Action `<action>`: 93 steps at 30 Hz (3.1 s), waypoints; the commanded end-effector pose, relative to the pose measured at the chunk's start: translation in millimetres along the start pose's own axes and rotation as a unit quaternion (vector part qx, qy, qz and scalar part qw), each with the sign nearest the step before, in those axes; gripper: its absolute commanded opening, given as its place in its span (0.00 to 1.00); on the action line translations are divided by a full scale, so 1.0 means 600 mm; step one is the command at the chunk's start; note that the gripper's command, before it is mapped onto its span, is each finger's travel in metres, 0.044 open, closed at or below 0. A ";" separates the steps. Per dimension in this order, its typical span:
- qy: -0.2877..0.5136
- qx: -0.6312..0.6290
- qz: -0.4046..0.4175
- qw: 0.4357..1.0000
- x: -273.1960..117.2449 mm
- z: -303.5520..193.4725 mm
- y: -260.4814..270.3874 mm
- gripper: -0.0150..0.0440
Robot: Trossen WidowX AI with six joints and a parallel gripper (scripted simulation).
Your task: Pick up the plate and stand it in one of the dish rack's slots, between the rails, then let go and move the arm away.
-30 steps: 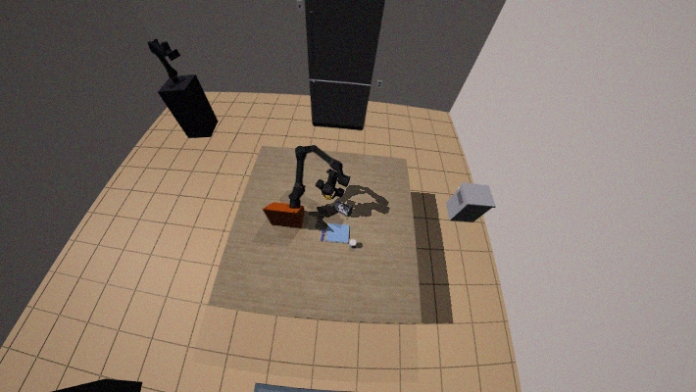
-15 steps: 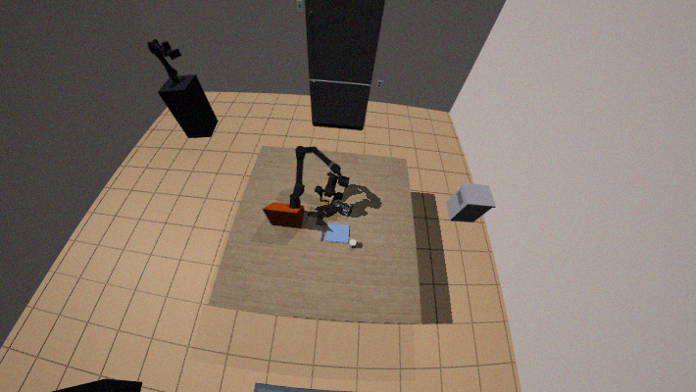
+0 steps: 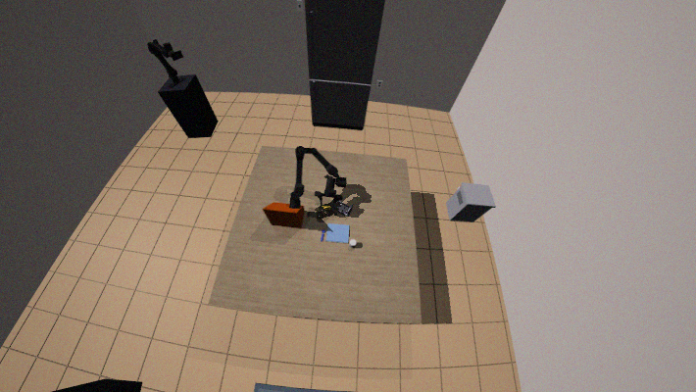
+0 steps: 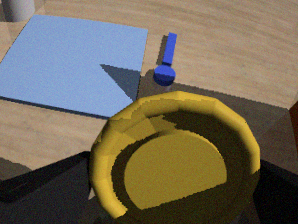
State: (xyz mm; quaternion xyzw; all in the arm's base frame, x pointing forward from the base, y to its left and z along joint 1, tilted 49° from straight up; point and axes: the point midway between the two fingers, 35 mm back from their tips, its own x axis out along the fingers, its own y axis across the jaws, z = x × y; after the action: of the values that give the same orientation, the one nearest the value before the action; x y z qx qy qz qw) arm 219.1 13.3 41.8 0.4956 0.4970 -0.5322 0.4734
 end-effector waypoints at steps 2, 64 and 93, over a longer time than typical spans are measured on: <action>-0.043 -0.017 0.026 0.999 0.008 -0.002 0.003 0.25; -0.294 -0.128 0.506 0.801 -0.047 -0.136 0.008 0.25; -0.289 -0.124 0.508 0.802 -0.038 -0.115 0.065 0.25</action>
State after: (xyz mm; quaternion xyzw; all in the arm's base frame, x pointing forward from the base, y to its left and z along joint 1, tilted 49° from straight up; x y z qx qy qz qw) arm 260.1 85.0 65.6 0.4427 0.0741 -0.2647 0.8535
